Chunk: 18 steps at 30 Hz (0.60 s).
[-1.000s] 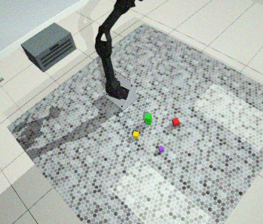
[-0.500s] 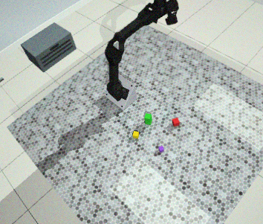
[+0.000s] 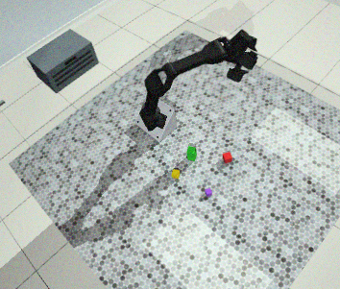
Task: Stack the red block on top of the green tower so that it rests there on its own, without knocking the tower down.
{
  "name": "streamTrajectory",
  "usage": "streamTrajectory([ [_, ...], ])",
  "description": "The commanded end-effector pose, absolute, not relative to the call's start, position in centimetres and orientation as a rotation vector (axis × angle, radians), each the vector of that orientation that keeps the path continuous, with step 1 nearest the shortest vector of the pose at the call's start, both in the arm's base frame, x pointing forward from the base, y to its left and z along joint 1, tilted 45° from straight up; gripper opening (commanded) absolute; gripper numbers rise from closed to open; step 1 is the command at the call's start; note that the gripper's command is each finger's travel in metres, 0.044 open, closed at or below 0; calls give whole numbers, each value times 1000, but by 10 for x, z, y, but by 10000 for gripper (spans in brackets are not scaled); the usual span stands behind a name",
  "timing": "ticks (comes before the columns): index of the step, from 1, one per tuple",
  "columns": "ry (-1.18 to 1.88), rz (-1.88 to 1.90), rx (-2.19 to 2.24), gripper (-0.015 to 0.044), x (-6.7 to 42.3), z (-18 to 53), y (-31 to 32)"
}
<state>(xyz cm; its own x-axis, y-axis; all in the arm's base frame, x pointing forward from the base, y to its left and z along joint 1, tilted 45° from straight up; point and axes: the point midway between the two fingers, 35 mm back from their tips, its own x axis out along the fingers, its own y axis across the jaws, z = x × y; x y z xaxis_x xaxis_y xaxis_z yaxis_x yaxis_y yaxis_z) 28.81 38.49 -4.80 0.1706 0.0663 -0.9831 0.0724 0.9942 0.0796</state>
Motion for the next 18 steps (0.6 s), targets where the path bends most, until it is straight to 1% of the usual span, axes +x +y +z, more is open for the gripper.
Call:
streamTrajectory([
  [1, 1378, -199, 100, 440, 314, -50, 329],
  [9, 1321, -593, 48, 440, 348, -41, 205],
  [18, 1268, -985, -58, 440, 351, -16, 74],
])
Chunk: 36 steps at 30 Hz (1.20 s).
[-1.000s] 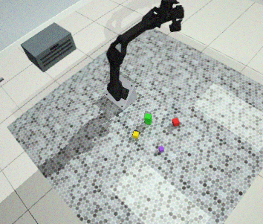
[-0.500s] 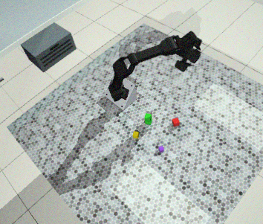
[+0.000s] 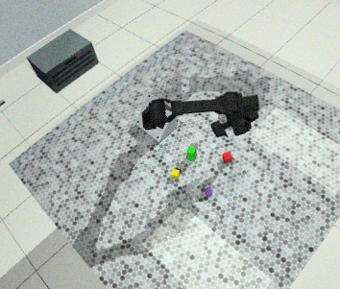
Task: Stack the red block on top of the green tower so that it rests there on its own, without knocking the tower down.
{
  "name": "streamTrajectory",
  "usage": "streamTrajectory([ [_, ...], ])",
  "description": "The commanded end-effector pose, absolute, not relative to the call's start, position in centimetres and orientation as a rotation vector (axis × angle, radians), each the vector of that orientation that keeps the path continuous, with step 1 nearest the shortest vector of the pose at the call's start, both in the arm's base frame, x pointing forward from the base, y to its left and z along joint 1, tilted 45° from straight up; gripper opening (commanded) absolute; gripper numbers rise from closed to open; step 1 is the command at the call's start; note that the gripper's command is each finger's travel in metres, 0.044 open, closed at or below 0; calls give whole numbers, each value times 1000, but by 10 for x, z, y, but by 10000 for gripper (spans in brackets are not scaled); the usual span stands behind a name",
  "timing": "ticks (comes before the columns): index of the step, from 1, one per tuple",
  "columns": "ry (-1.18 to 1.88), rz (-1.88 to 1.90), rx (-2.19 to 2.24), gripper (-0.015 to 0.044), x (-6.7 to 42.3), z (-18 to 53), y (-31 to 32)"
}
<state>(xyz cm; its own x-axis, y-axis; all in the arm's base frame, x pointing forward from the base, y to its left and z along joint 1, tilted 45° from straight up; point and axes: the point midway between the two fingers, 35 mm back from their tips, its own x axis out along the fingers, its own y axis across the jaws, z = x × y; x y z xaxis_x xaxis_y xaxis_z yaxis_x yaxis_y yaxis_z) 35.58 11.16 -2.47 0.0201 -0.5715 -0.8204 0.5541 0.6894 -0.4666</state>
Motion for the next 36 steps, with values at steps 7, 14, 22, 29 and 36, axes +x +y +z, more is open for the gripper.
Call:
streamTrajectory([
  [7, 1257, -1082, -96, 440, 352, -8, 40],
  [14, 1257, -1082, -96, 440, 351, -21, 29],
  [22, 1256, -1083, -98, 440, 349, -42, 8],
  [29, 1256, -1083, -97, 440, 349, -47, 3],
  [36, 1256, -1083, -98, 440, 348, -55, -5],
])
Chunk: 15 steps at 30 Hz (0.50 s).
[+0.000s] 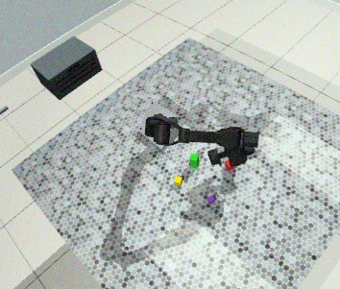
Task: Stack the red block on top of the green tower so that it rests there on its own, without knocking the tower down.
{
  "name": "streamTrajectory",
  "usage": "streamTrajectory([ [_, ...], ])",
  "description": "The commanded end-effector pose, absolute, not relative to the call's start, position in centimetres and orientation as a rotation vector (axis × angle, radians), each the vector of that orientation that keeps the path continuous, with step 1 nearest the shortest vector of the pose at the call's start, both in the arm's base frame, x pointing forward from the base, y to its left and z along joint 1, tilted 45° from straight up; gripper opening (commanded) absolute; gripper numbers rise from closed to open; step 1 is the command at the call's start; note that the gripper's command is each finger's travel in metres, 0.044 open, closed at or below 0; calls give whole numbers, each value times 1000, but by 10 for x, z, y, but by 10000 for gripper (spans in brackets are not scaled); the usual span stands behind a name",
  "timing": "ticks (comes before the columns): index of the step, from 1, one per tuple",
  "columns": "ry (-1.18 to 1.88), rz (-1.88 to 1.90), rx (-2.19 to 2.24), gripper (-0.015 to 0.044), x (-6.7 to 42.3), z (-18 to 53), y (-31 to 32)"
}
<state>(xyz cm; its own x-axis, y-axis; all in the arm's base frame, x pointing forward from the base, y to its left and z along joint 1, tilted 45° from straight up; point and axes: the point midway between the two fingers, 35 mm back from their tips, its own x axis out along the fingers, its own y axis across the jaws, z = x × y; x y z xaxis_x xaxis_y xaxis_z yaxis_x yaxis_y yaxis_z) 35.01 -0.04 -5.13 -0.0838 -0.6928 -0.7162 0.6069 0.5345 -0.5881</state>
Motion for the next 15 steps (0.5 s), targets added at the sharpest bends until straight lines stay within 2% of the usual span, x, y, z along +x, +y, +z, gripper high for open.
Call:
streamTrajectory([
  [1, 1256, -1083, -98, 440, 348, -56, -6],
  [15, 1255, -1084, -99, 440, 345, -71, -22],
])
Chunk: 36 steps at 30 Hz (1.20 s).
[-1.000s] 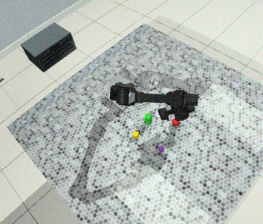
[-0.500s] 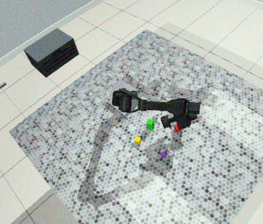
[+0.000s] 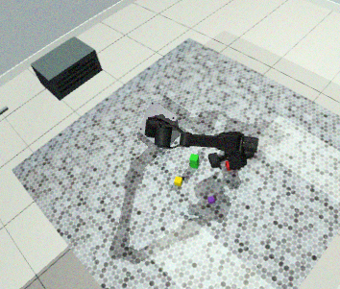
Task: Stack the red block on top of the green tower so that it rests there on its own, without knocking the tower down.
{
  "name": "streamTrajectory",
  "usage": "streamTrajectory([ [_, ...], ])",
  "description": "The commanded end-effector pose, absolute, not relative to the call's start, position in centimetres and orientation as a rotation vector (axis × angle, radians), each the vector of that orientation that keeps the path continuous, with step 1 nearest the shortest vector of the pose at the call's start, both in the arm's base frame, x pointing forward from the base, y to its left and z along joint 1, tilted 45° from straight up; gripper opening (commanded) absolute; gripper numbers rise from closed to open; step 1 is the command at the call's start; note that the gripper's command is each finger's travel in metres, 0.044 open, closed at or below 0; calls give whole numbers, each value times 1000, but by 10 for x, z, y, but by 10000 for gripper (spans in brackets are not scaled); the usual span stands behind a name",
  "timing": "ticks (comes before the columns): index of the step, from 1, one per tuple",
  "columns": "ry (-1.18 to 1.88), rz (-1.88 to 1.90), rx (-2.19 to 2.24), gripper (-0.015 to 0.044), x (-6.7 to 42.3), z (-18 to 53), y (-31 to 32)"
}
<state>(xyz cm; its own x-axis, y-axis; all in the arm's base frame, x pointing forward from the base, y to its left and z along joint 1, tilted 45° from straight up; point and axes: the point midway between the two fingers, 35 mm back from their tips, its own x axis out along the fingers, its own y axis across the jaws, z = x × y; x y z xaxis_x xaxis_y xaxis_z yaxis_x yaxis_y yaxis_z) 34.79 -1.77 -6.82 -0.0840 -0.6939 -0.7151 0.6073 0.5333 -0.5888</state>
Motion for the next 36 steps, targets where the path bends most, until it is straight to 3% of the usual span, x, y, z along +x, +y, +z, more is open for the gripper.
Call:
streamTrajectory([
  [1, 1255, -1084, -99, 440, 345, -71, -22],
  [15, 1256, -1085, -91, 440, 346, -71, -22],
  [27, 1256, -1085, -91, 125, 346, -71, -22],
  [34, 1256, -1085, -91, 78, 346, -71, -22],
  [36, 1256, -1085, -91, 26, 346, -68, -19],
])
